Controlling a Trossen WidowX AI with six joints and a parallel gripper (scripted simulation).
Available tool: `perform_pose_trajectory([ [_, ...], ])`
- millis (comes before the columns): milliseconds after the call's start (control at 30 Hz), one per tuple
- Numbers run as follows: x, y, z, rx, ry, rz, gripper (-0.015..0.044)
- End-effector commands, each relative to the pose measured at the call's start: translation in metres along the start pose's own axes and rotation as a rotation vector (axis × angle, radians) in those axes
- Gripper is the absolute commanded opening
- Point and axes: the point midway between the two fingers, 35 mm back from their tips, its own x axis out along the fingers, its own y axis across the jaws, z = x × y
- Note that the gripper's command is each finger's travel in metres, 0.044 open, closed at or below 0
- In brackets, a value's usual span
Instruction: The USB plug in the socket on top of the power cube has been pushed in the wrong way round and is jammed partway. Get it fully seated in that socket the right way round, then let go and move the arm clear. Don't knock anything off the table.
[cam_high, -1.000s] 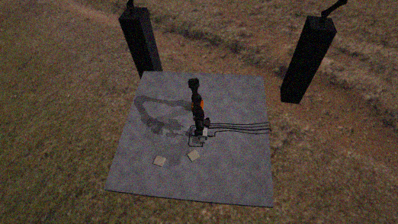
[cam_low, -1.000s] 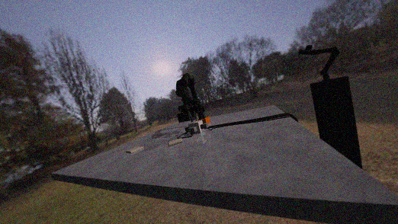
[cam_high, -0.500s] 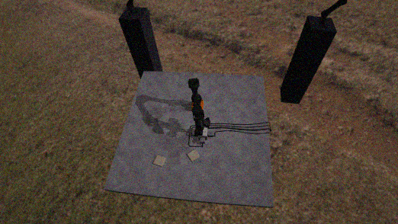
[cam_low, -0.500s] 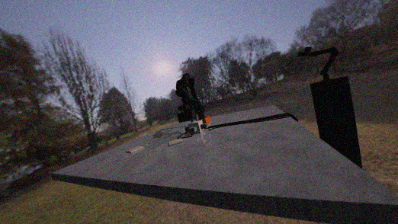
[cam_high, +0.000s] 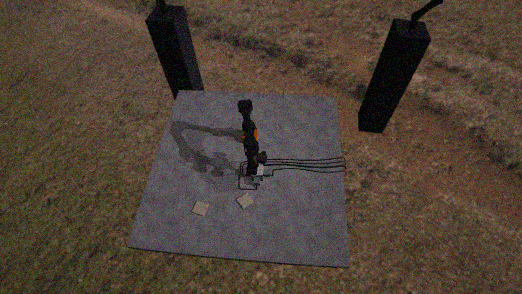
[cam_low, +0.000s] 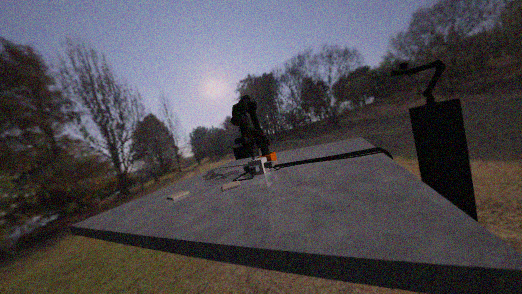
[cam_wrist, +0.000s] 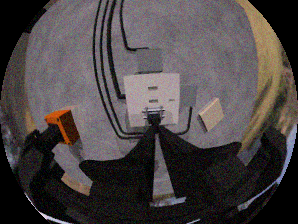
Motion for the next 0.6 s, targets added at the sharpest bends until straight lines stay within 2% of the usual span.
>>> perform_pose_trajectory([
  [0, 0.0, 0.0, 0.0, 0.0, 0.0, 0.0, 0.0],
  [567, -0.011, 0.0, 0.0, 0.0, 0.0, 0.0, 0.0],
])
